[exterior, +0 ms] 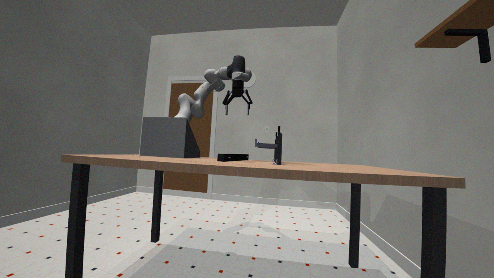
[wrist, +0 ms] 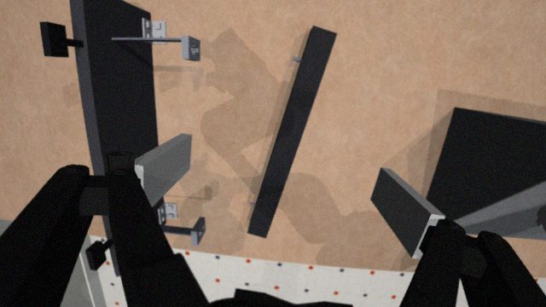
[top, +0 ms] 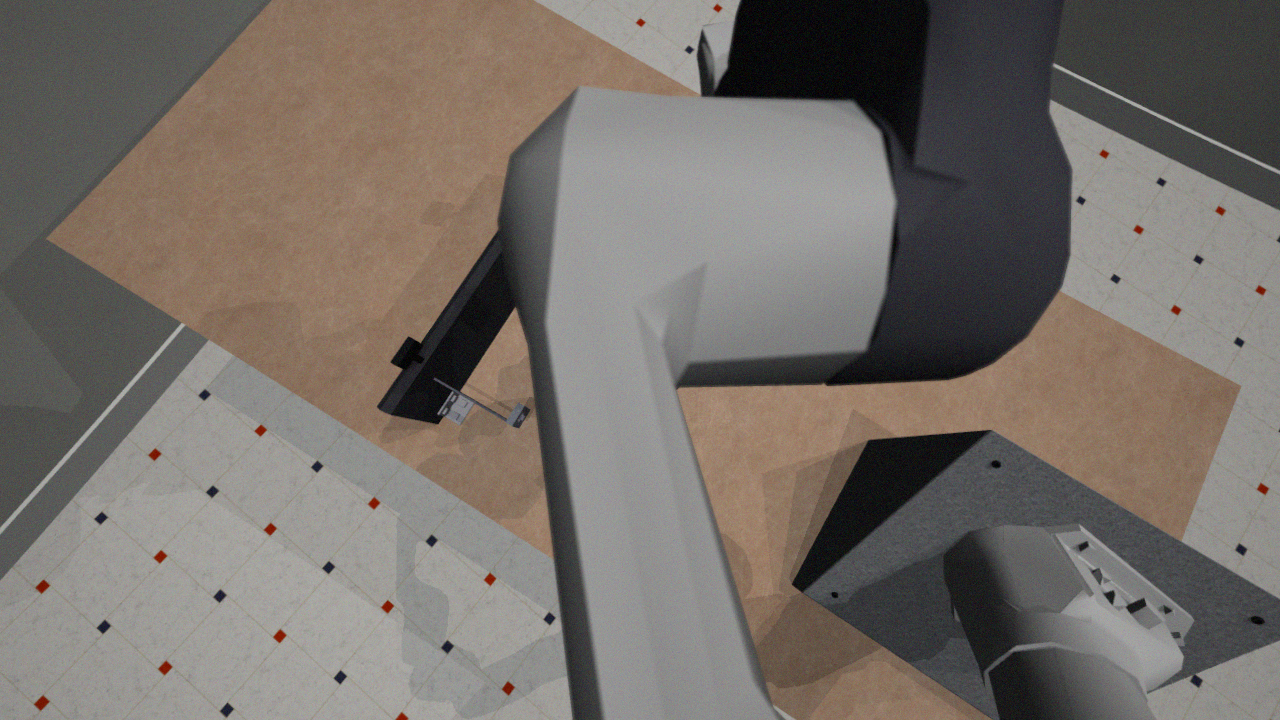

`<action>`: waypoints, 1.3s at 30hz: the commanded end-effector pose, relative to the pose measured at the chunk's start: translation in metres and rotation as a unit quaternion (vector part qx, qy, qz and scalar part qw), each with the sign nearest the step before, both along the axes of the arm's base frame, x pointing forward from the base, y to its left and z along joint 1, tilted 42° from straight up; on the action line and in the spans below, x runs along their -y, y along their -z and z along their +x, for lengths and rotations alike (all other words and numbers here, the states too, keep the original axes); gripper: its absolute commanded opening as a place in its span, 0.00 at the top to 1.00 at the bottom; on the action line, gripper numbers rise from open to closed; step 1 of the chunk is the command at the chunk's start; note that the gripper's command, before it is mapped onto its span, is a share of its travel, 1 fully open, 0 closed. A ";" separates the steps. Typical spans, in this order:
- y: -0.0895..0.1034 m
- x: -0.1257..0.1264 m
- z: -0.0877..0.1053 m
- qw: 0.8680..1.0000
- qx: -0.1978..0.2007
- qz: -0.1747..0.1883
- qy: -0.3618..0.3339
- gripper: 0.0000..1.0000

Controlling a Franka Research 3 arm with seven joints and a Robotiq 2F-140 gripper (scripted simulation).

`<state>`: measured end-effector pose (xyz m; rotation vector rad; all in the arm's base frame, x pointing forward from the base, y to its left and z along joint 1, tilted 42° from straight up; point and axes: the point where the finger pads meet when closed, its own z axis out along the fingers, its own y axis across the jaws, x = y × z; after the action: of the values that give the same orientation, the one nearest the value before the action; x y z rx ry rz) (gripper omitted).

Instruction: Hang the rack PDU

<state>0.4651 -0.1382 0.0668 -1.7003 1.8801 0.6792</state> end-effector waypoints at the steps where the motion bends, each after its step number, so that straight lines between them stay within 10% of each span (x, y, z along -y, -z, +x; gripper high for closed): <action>1: -0.004 -0.006 0.001 1.000 -0.012 0.002 0.012 0.00; 8: -0.031 -0.044 -0.007 0.998 -0.049 0.000 0.041 0.00; 34: -0.032 -0.045 -0.007 0.998 -0.049 0.000 0.041 0.00; 35: -0.032 -0.045 -0.007 0.998 -0.049 0.000 0.041 0.45; 39: -0.032 -0.045 -0.007 0.998 -0.049 0.000 0.041 0.45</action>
<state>0.4575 -0.0939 0.0980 -1.6131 1.9990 0.7396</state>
